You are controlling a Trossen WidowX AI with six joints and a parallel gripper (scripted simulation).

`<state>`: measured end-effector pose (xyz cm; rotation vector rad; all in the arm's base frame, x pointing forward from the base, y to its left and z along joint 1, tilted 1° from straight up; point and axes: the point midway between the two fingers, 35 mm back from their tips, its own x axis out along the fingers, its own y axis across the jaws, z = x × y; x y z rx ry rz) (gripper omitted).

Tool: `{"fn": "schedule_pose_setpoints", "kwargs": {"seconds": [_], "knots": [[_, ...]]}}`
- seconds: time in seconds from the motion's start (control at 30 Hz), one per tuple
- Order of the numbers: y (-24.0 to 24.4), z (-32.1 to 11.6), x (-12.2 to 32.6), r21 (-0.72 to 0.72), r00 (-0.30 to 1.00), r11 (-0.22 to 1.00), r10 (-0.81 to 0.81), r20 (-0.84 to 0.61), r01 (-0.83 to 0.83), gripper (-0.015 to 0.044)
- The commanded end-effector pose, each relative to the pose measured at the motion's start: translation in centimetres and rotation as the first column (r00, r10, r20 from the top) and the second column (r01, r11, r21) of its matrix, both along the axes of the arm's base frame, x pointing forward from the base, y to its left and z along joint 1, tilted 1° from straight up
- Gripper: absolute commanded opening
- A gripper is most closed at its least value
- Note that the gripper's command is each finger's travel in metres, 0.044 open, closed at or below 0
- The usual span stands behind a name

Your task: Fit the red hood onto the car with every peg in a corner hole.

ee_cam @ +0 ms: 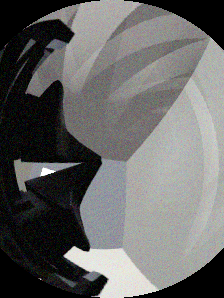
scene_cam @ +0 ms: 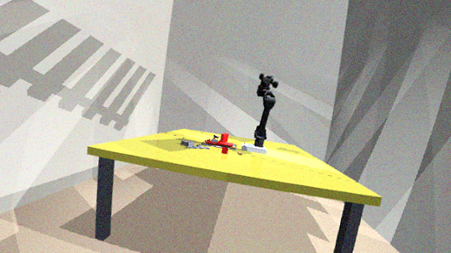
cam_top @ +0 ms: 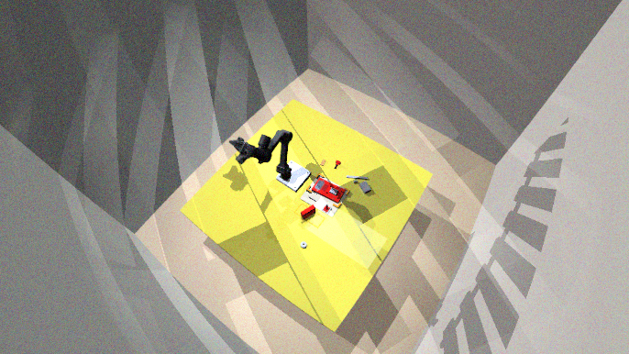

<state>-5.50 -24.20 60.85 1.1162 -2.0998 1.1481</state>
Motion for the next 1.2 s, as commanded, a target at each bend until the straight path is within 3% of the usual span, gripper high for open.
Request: {"fn": "schedule_pose_setpoints", "kwargs": {"seconds": [0.0,0.27,0.63,0.9,1.17], "knots": [[-0.1,0.0,0.1,0.007,1.0,1.0,0.0,-0.003,0.0,0.0],[-5.7,-2.9,4.3,0.298,0.985,0.955,0.053,-0.162,-0.002,0.0],[-11.4,-8.7,11.7,0.613,0.886,0.787,0.235,-0.4,0.067,0.0],[-13.8,-14.5,17.5,0.756,0.726,0.629,0.434,-0.533,0.178,0.0],[-14.0,-20.9,23.1,0.807,0.491,0.494,0.642,-0.589,0.323,0.0]]}}
